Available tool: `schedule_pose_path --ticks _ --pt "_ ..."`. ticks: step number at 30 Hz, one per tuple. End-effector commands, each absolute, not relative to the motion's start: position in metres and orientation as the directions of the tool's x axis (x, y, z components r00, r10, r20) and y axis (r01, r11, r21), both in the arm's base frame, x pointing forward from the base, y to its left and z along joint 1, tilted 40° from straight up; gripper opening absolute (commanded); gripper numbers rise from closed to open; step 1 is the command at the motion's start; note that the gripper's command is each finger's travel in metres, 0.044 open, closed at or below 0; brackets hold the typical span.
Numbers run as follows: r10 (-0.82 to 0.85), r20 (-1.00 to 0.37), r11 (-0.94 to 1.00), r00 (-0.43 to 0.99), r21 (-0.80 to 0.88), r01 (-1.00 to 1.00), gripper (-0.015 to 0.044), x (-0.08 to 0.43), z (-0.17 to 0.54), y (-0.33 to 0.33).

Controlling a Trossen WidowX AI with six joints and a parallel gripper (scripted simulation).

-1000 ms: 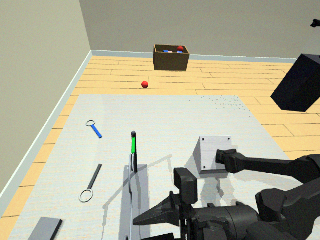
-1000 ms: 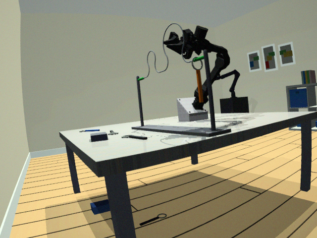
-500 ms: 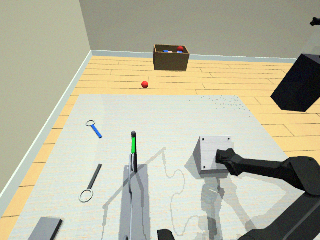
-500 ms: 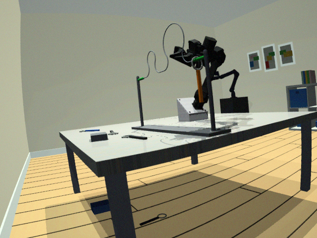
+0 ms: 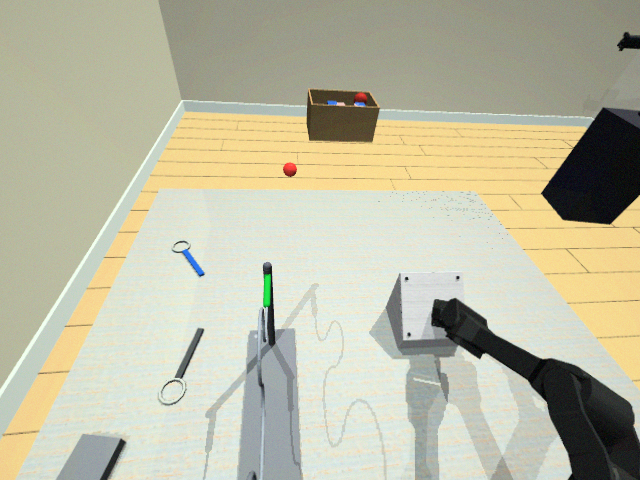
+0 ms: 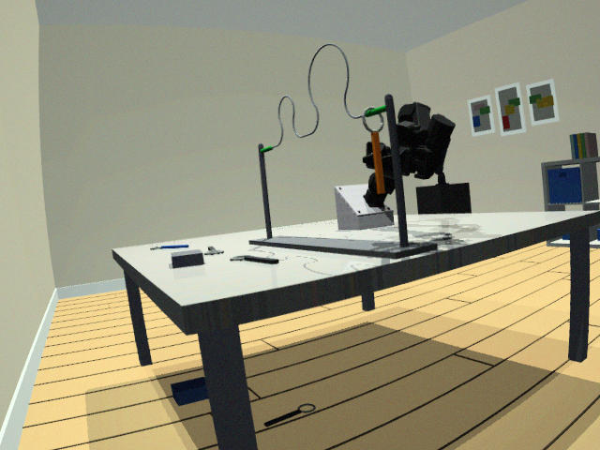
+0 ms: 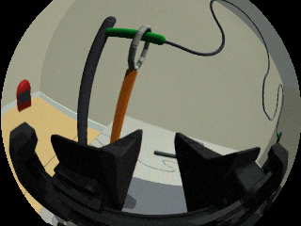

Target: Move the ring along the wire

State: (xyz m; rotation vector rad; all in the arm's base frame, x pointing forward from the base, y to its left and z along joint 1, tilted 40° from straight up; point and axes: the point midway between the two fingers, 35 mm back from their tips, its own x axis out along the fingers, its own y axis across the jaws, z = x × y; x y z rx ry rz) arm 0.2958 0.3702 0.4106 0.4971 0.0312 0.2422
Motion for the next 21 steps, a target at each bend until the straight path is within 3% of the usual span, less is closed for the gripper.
schedule_pose_path --ticks 1,10,18,21 --pt "0.24 0.029 0.81 0.97 0.545 -0.217 0.016 0.261 0.396 0.407" --pt "0.202 0.02 0.725 0.979 0.669 -0.163 0.016 0.199 0.368 0.448" --pt "0.199 0.02 0.721 0.98 0.675 -0.16 0.016 0.199 0.368 0.449" --pt "0.199 0.022 0.721 0.98 0.674 -0.161 0.016 0.22 0.383 0.441"
